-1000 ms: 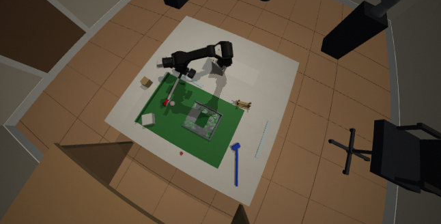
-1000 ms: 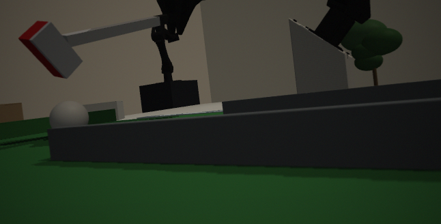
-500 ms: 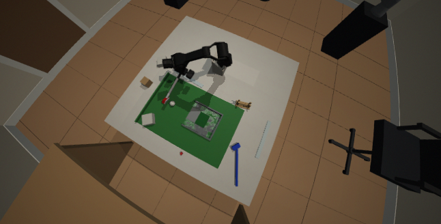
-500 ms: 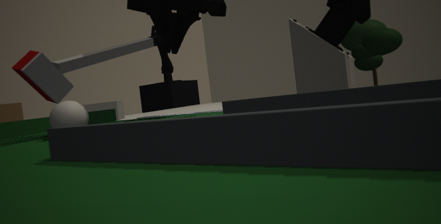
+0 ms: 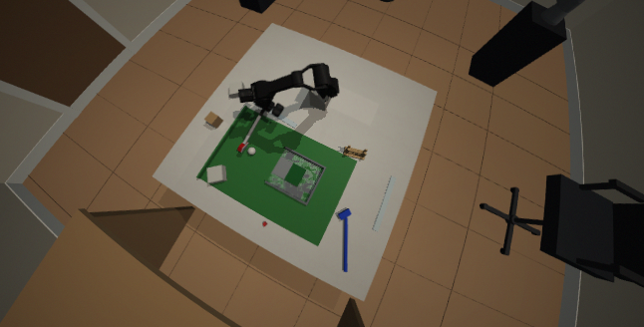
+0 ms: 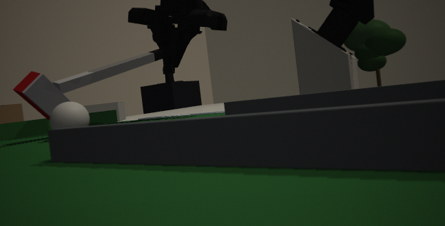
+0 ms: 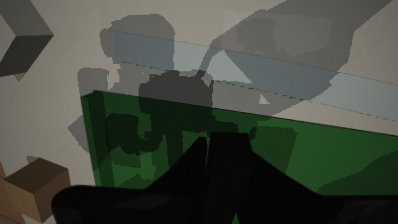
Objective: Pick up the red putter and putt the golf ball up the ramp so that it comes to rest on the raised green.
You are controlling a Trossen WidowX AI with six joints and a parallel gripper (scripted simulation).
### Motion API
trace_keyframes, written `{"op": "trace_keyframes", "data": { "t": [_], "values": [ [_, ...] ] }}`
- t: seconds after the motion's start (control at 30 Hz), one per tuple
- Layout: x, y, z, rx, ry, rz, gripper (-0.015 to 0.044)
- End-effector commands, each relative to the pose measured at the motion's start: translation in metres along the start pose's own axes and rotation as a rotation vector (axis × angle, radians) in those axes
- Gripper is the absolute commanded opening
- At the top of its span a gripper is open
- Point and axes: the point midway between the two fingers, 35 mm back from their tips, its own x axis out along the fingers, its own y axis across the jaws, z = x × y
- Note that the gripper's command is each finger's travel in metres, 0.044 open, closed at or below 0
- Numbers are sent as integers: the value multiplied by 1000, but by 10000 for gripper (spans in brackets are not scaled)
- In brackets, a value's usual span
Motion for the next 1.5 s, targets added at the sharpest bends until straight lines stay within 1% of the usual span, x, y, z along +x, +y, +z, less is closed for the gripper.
{"op": "trace_keyframes", "data": {
  "t": [0.0, 0.23, 0.63, 0.97, 1.23, 1.37, 1.47],
  "values": [
    [8, 0, -1, 6, 8, -2, 0],
    [18, 0, -1, 6, 9, -2, 0],
    [16, 0, 0, 0, 0, -1, 0],
    [26, 30, -1, 6, 9, 1, 0],
    [26, 30, -1, 6, 9, 1, 0],
    [25, 25, 0, 7, 7, -4, 0],
    [14, -6, -7, 8, 7, -3, 0]
  ]
}}
